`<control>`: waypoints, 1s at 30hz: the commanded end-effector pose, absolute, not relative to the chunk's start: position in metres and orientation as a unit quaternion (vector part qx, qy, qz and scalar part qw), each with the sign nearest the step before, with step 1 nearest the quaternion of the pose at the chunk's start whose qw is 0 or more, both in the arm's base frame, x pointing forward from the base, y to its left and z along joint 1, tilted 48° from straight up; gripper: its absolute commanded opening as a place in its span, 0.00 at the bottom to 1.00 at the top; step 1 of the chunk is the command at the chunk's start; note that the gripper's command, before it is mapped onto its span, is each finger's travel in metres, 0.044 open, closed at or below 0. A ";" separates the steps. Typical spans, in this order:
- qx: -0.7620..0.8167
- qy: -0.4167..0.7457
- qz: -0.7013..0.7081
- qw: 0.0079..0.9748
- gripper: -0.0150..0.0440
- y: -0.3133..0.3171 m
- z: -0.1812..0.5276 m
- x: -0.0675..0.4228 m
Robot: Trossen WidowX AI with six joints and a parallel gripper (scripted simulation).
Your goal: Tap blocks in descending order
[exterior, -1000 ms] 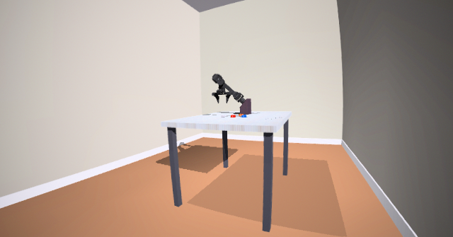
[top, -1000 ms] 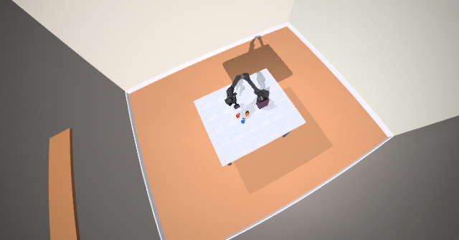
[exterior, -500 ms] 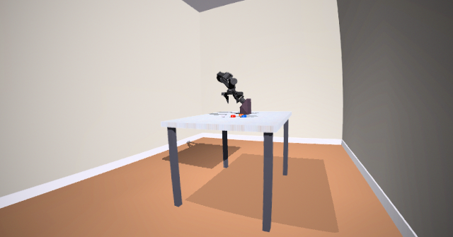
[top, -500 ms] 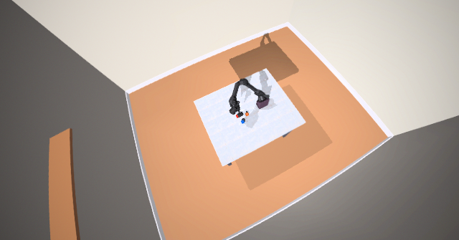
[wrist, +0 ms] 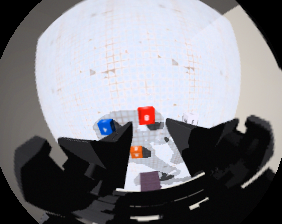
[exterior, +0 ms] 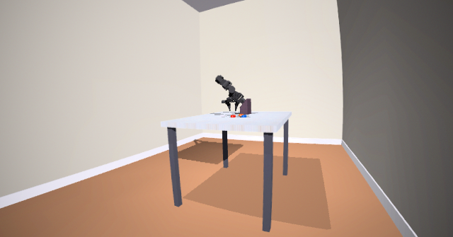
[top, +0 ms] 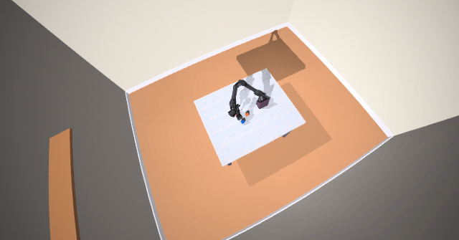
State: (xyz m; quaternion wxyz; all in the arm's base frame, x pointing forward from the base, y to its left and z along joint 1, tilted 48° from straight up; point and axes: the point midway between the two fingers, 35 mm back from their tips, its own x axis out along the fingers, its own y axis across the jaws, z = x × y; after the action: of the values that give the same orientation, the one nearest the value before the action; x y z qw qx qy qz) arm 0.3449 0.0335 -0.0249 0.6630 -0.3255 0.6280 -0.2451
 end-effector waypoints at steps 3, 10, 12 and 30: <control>-0.334 0.627 -0.240 0.662 0.35 0.027 -0.034 0.343; -0.334 0.627 -0.240 0.662 0.29 0.027 -0.034 0.343; -0.334 0.627 -0.240 0.662 0.29 0.027 -0.034 0.343; -0.335 0.626 -0.241 0.661 0.29 0.009 -0.050 0.345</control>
State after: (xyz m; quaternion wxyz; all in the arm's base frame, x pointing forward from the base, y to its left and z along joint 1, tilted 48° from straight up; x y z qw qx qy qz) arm 0.3479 0.0128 -0.0456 0.6657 -0.3282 0.6246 -0.2427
